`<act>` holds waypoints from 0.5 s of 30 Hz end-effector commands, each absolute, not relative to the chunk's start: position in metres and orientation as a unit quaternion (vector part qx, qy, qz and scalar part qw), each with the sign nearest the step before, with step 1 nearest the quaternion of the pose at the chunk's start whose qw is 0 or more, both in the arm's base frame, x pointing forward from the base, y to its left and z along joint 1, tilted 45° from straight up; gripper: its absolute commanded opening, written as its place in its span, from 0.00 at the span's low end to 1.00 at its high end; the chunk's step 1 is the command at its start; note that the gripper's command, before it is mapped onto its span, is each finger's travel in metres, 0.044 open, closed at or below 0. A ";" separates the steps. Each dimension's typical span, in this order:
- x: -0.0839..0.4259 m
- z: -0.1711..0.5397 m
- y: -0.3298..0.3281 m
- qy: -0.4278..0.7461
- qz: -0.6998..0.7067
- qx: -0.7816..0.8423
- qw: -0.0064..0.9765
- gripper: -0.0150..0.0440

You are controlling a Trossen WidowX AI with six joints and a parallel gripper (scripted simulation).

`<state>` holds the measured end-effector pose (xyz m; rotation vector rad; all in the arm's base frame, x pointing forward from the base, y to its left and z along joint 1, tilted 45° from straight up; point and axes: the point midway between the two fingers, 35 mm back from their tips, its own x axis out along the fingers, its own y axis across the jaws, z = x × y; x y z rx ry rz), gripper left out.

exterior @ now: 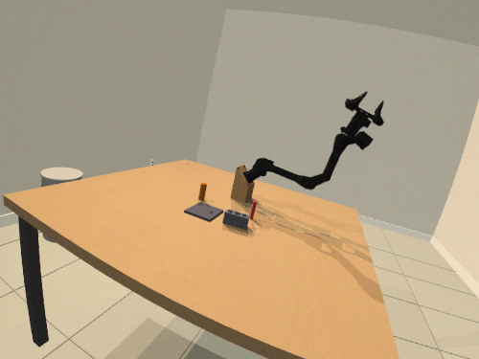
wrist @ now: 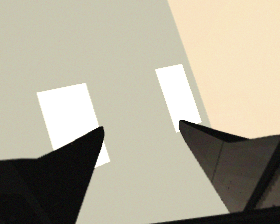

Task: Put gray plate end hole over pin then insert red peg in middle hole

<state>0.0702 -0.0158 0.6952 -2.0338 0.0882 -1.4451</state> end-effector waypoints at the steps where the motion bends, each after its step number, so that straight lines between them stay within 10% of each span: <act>1: 0.070 0.695 -0.016 0.033 -0.549 -0.773 0.317 0.98; 15: 0.093 0.642 -0.164 -0.044 -0.456 -0.566 0.685 1.00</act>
